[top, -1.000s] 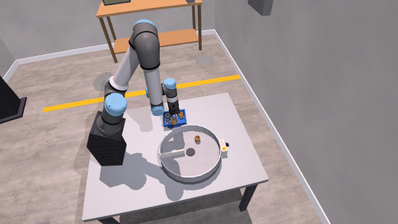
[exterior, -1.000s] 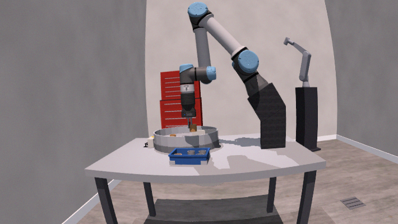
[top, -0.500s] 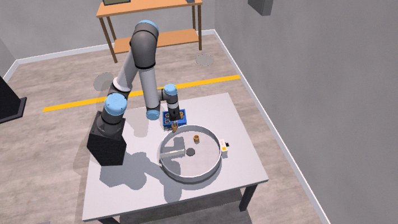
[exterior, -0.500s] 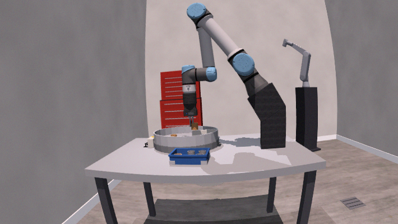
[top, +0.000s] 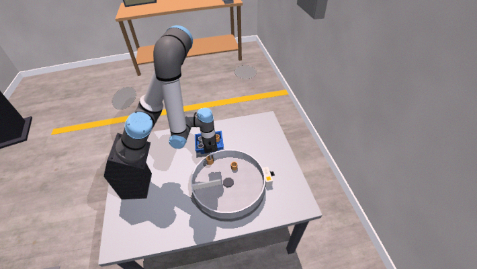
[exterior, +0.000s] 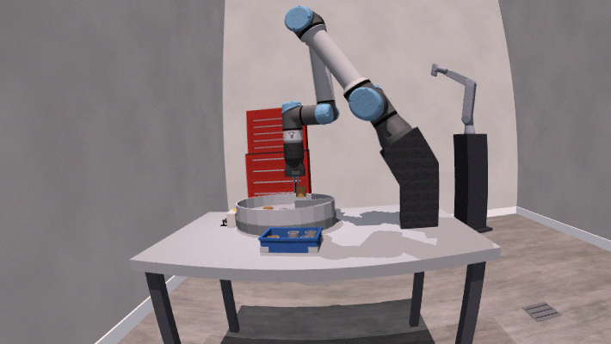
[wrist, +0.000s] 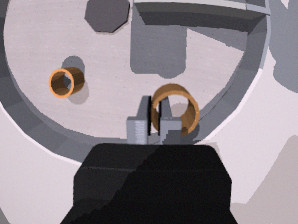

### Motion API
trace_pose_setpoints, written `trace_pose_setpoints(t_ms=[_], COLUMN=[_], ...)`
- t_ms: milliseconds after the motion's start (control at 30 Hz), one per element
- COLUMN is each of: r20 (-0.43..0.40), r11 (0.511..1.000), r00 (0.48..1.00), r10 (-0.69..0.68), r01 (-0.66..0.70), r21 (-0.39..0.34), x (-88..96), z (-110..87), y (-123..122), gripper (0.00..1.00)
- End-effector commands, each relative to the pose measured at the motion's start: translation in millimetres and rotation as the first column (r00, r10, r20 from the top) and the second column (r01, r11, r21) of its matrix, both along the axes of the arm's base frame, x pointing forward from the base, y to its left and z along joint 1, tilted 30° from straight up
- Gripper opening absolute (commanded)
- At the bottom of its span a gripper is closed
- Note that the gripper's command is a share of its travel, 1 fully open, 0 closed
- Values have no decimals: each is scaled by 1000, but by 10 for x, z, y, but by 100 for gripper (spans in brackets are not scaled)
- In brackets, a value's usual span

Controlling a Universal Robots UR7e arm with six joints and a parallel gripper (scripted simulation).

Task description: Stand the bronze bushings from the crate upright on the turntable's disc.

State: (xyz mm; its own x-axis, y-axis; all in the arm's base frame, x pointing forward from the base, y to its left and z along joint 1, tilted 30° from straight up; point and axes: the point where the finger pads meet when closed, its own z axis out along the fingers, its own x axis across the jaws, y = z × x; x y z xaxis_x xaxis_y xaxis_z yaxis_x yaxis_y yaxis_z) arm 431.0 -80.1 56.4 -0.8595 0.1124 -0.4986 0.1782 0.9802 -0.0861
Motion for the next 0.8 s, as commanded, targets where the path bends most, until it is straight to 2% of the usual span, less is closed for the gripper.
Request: trace_pose_setpoints(t_ms=[0, 767], r20=[-1, 3], r11=[1000, 1000], r00=[1000, 1000], r10=[13, 13], r01=[-13, -13], r21=[6, 1], x=[-64, -209], z=[8, 75], y=[-227, -1014], gripper=[0, 0])
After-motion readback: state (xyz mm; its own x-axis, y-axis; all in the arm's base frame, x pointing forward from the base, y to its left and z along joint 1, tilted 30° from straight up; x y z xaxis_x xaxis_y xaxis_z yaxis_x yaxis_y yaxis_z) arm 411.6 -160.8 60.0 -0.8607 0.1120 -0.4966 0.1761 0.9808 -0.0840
